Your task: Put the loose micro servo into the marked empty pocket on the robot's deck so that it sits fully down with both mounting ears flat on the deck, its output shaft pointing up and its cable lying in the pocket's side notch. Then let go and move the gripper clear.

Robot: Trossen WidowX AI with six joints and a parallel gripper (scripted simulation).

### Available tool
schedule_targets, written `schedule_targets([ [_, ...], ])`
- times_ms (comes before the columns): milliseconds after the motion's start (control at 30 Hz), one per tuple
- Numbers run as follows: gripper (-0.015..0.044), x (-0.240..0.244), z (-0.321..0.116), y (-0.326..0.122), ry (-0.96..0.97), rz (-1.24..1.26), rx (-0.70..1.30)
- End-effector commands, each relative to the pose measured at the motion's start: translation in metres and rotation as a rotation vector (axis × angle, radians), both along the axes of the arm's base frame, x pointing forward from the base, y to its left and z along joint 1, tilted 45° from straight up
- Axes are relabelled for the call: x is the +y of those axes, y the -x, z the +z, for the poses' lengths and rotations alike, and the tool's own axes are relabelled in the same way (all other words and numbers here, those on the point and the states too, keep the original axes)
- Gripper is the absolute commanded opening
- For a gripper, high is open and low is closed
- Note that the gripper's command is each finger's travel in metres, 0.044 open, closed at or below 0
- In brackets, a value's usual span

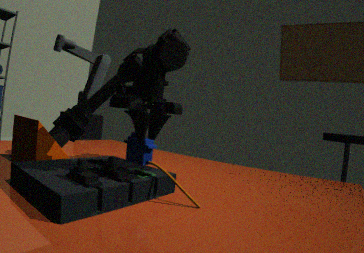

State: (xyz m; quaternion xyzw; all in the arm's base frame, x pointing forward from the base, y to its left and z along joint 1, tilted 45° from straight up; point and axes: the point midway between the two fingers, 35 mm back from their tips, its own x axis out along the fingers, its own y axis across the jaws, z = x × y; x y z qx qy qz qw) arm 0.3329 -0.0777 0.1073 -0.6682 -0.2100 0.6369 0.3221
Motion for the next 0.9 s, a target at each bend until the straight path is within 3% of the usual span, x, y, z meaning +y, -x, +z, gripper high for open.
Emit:
schedule_targets([
  [0,0.0,0.003,-0.003,-0.003,-0.002,-0.006,-0.005],
  [867,0.0,0.015,-0.014,-0.006,-0.003,-0.006,-0.005],
])
